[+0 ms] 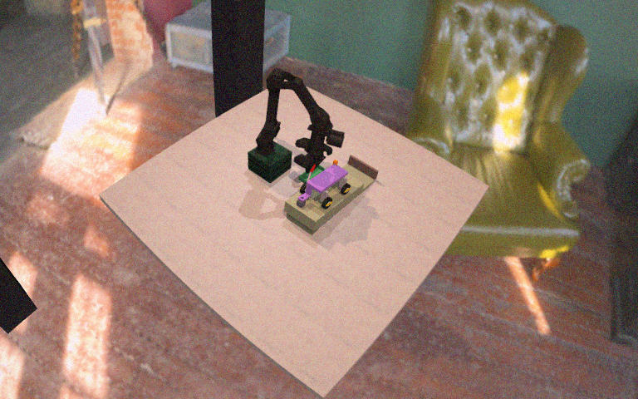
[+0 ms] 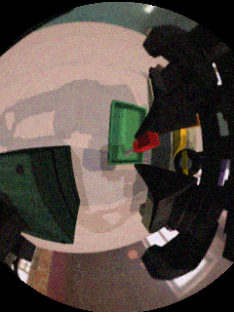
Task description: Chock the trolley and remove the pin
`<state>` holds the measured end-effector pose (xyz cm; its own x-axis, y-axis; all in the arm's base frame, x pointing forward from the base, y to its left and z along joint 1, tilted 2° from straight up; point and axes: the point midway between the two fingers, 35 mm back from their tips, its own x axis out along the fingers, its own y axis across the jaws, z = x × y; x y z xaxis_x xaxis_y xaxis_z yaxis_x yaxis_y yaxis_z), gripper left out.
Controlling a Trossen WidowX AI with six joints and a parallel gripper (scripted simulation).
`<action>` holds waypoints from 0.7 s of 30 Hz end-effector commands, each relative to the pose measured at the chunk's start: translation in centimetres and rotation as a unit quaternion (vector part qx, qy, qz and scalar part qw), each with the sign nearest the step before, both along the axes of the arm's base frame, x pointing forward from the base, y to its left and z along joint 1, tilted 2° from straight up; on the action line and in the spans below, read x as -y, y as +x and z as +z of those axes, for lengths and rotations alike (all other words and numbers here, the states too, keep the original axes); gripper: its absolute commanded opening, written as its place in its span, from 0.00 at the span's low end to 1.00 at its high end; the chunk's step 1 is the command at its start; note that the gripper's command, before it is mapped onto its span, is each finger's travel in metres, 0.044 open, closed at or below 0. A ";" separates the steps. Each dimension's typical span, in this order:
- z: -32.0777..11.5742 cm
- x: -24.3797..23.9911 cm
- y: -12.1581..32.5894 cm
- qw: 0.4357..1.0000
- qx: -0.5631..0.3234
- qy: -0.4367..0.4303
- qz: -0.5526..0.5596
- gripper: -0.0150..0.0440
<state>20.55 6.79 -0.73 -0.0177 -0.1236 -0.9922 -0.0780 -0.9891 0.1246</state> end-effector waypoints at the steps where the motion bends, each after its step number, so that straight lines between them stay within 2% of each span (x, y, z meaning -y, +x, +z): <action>1: -0.1 -0.3 0.1 1.000 0.001 -0.002 -0.001 0.58; 21: -0.5 -1.4 0.0 1.000 0.001 -0.001 -0.001 0.58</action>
